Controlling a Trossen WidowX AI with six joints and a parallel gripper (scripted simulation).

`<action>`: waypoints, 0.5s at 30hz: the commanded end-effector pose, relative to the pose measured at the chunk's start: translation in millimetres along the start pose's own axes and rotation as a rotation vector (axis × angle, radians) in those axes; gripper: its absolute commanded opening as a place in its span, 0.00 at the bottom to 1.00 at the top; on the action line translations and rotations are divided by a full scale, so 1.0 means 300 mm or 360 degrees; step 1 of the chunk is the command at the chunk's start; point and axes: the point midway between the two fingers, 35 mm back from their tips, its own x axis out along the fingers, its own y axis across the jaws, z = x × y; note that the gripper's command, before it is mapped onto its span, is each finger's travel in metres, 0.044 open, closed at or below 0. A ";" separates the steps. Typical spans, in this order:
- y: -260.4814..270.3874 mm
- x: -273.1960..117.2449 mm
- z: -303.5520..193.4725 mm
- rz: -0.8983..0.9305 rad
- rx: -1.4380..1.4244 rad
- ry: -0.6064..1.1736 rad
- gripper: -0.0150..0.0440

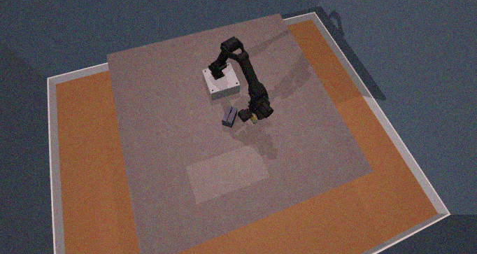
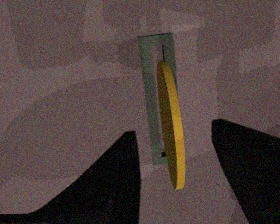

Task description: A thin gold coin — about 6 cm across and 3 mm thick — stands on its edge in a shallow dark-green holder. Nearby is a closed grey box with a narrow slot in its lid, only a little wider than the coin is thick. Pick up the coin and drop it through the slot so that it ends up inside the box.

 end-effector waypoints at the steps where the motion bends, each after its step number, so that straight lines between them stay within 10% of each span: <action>1: -0.001 0.032 -0.006 -0.0005 0.0005 0.0012 0.53; 15: 0.000 0.108 -0.011 -0.0004 0.0005 0.0012 0.53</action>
